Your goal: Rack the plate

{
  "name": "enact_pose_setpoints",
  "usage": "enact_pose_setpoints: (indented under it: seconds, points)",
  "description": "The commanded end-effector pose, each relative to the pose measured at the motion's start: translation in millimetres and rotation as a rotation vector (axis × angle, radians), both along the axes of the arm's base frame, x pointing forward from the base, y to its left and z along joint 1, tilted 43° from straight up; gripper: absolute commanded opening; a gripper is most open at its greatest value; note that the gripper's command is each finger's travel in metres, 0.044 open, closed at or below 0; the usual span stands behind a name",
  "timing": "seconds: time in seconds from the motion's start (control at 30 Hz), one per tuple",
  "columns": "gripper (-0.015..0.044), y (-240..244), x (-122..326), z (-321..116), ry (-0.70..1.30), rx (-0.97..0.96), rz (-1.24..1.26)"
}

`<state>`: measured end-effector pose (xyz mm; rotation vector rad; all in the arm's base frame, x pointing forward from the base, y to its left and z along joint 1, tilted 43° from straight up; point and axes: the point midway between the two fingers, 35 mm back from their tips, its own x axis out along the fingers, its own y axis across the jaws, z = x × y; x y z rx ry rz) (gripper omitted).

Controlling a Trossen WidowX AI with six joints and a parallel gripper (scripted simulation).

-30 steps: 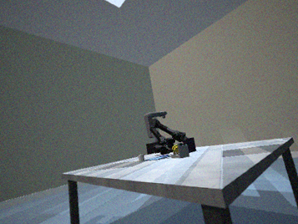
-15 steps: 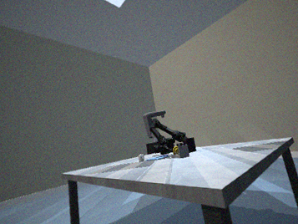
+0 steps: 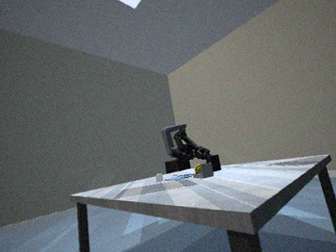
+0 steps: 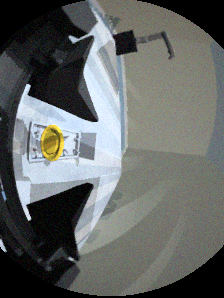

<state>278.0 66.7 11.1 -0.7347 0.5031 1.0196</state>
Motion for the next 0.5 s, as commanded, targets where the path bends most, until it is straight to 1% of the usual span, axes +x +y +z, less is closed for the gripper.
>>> enact_pose_setpoints:
  seconds: [0.0, 0.17, 0.47]
  points:
    - [0.0400, 22.5, 0.5, 24.3, -0.005, 0.013, -0.003]
    - [0.0400, 24.3, 0.8, 25.3, 0.014, 0.012, -0.016]
    - [0.0400, 29.5, -3.1, 20.5, 0.251, -0.040, -0.191]
